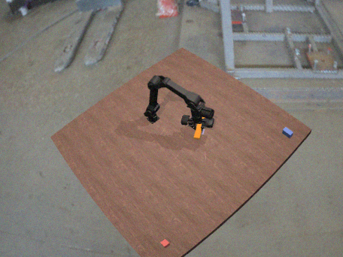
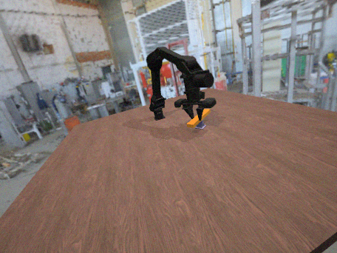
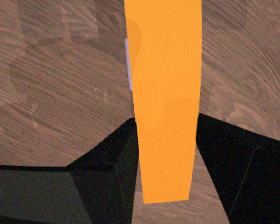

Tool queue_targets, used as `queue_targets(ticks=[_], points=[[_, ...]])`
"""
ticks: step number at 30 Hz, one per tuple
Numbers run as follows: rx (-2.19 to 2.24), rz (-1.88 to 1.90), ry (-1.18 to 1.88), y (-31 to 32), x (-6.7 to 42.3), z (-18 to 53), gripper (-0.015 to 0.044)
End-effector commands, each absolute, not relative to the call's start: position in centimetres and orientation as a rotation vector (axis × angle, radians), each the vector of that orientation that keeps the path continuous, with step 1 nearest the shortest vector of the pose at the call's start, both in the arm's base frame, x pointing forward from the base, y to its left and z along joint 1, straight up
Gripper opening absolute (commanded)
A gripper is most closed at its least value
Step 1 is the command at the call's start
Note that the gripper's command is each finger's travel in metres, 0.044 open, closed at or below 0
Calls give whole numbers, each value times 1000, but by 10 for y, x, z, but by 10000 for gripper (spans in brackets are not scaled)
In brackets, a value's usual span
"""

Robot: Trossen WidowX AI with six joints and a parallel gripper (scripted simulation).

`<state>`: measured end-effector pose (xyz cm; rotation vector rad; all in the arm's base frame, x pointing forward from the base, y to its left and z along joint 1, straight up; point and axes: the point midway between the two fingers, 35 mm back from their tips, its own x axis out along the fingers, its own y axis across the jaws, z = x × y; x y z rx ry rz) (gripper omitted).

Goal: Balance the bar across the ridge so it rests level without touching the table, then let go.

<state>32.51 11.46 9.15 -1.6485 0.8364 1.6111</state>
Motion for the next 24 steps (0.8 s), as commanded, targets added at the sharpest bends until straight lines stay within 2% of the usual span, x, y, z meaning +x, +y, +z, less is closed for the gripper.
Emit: queue_targets(ticks=[1, 9, 15, 24], points=[[-1649, 1611, 836, 115, 325, 92, 0], [-1649, 1611, 836, 115, 325, 92, 0], [-1649, 1611, 836, 115, 325, 92, 157], [-1649, 1611, 836, 115, 325, 92, 167]])
